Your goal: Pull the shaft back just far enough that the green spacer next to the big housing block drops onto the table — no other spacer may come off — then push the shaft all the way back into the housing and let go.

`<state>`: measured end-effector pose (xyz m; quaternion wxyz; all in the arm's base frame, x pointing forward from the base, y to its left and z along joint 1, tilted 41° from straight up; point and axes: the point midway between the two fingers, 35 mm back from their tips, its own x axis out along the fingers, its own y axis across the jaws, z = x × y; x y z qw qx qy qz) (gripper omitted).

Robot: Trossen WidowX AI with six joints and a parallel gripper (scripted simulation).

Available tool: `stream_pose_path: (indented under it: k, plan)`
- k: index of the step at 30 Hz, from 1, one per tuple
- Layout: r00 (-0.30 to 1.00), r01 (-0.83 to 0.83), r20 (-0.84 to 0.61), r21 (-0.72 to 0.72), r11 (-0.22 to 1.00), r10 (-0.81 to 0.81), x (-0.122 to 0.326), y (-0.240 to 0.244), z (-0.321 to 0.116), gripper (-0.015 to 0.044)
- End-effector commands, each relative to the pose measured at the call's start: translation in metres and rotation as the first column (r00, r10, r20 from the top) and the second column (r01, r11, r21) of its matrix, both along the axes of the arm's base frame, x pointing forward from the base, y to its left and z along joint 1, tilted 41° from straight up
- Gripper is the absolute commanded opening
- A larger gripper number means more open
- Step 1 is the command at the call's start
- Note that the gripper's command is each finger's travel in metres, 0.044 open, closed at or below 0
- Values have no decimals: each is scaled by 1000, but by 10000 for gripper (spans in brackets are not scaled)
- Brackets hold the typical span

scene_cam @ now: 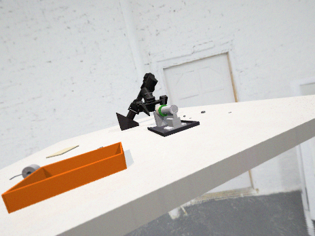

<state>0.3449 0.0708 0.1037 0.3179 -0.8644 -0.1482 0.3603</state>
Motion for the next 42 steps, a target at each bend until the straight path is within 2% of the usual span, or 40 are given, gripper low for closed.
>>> stream_pose_path:
  k: [1, 35, 42]
  plan:
    - [1000, 7, 4, 0, 1000, -7, 2, -1, 1, 440]
    - [1000, 7, 5, 0, 1000, -7, 14, 8, -8, 440]
    - [1000, 0, -1, 0, 1000, 0, 11, 8, -9, 256]
